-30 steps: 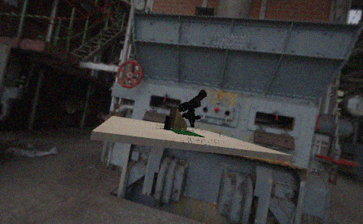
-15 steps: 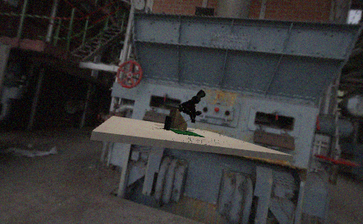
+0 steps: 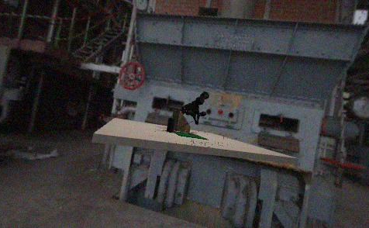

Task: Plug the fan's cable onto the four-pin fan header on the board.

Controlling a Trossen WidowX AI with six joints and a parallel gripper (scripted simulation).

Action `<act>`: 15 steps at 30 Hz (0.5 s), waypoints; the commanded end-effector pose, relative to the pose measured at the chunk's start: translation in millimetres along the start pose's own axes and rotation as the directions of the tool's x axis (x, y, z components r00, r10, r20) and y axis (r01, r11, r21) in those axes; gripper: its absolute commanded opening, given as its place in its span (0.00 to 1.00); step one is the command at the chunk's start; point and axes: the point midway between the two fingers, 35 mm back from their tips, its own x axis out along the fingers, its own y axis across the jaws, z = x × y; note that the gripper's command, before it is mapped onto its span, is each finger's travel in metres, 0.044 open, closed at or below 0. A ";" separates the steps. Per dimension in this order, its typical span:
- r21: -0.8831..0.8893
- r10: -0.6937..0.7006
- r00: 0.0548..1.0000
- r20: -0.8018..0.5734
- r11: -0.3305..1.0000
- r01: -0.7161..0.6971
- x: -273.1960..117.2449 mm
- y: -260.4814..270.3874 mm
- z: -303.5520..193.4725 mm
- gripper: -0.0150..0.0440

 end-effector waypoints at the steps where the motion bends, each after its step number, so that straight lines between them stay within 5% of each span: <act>1: 0.144 0.006 1.000 0.016 0.990 -0.009 1.0 0.5 -1.6 0.25; 15: 0.585 0.027 0.998 0.061 0.809 -0.058 2.4 0.9 -5.0 0.25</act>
